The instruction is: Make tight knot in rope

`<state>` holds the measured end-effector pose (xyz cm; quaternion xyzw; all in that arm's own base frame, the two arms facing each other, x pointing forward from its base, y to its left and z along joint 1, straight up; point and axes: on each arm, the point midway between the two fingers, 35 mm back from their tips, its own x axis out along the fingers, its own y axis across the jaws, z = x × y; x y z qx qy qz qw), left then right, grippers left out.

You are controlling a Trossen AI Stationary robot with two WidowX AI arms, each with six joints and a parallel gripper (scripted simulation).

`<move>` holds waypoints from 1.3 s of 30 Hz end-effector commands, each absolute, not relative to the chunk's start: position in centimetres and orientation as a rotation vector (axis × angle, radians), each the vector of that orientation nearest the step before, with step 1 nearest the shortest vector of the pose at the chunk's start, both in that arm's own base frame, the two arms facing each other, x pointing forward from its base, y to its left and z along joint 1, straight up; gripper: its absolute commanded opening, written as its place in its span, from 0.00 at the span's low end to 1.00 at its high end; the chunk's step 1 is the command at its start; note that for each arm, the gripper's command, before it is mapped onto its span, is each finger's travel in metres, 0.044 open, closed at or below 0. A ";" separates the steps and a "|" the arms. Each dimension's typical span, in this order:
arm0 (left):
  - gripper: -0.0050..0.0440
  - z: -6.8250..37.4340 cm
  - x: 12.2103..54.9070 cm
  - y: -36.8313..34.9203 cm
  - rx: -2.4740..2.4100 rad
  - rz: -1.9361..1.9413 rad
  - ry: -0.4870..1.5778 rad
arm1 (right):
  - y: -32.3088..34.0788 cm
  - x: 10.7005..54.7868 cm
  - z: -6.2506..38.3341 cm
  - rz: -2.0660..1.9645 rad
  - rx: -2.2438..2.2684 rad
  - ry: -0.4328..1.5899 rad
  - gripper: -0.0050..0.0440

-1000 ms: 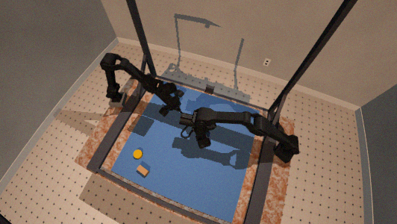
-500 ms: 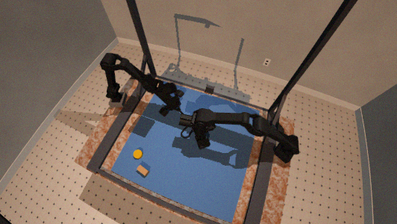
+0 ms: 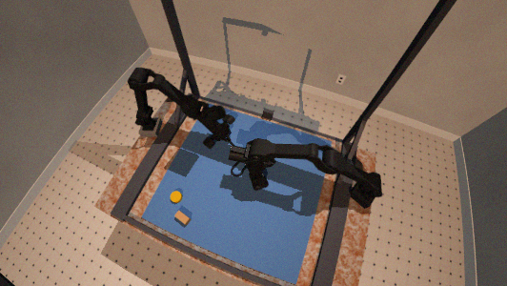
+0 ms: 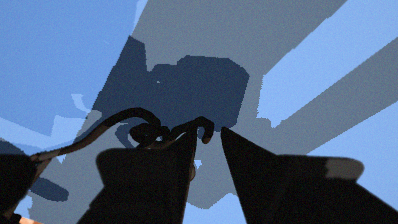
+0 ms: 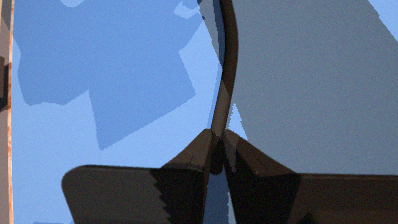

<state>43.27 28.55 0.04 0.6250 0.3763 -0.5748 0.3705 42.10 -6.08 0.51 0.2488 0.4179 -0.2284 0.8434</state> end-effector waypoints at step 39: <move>0.13 0.7 43.6 28.7 1.623 -1.462 0.958 | -6.2 42.5 1.4 -0.481 0.531 0.856 0.16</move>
